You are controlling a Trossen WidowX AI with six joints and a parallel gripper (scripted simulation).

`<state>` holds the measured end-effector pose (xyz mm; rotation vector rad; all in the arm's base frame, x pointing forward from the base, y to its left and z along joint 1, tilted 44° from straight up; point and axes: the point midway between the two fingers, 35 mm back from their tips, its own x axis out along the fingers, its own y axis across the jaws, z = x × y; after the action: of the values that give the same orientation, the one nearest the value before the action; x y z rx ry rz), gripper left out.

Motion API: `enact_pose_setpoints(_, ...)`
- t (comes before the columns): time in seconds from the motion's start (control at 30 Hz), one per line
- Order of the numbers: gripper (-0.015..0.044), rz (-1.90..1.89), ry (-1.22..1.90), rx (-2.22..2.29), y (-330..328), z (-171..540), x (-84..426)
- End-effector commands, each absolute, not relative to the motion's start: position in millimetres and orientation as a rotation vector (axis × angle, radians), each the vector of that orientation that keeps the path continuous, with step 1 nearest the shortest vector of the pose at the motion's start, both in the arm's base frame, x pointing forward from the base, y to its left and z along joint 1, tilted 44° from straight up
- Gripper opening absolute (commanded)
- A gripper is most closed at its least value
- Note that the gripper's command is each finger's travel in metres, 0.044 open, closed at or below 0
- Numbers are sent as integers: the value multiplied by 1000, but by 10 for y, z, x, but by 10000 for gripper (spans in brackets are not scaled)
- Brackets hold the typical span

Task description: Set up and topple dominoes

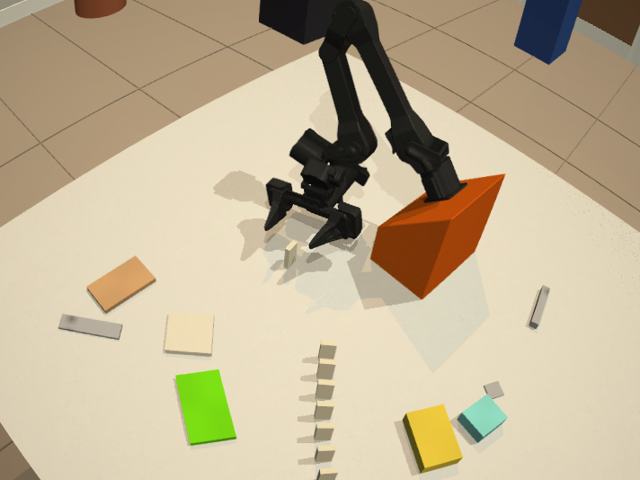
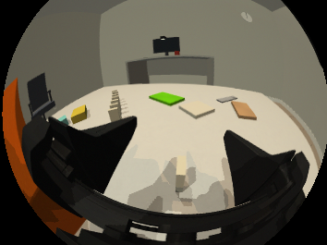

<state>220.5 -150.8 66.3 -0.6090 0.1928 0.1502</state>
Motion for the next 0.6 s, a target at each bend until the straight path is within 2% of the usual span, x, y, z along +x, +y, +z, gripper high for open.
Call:
enact_pose_setpoints(0.0,440,91,313,-462,-1684,678,2404)
enact_pose_setpoints(0.23,440,-122,614,36,-1774,688,2887)
enact_pose_setpoints(0.43,440,-417,834,369,-1545,726,3039)
enact_pose_setpoints(0.57,440,-481,916,413,-1233,709,3084)
